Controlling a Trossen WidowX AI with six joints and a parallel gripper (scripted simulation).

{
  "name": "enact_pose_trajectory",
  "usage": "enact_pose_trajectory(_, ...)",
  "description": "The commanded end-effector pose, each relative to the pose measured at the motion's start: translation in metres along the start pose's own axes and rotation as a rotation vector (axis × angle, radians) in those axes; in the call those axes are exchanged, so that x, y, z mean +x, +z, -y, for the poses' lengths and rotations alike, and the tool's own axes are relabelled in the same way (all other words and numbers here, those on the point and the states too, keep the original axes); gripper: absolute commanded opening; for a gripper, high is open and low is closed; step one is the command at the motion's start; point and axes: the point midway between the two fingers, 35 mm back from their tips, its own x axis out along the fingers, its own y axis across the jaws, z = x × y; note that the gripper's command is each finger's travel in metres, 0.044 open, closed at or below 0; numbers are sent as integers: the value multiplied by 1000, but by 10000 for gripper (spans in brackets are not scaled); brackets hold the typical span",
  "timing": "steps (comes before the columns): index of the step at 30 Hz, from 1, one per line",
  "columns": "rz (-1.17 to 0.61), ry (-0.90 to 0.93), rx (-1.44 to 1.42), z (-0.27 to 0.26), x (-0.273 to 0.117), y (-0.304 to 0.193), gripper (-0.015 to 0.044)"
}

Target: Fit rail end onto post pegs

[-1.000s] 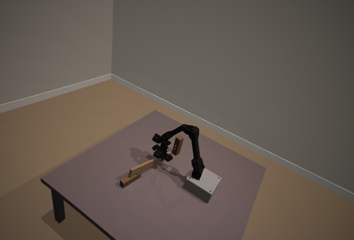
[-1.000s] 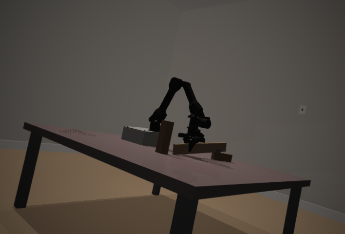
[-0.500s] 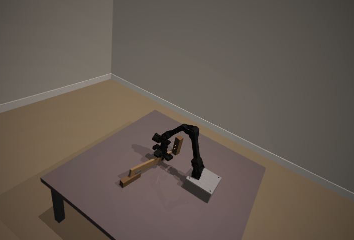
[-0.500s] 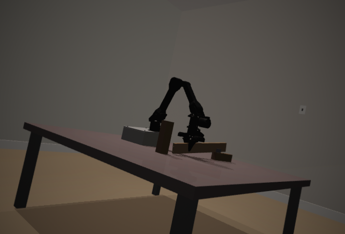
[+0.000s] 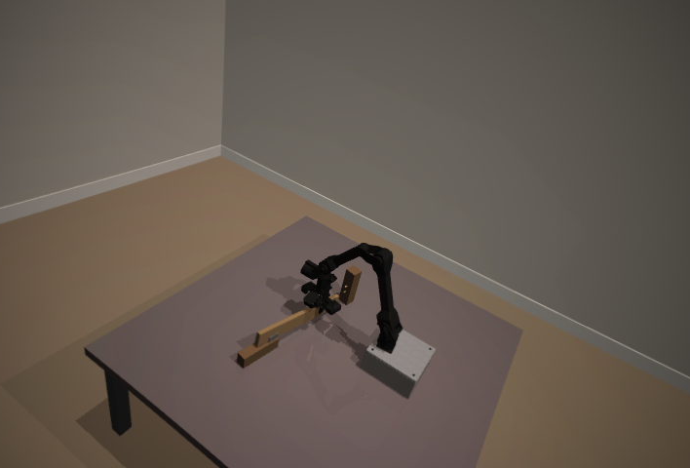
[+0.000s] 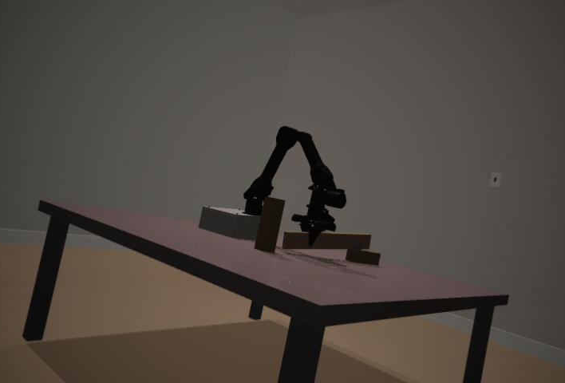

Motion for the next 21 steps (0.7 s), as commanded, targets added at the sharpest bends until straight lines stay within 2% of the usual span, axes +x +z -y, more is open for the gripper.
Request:
enact_pose_trajectory(1, 8, -14, -2, 4, -6, 1, 0)
enact_pose_trajectory(21, 9, -14, -2, 5, -16, 1, 0)
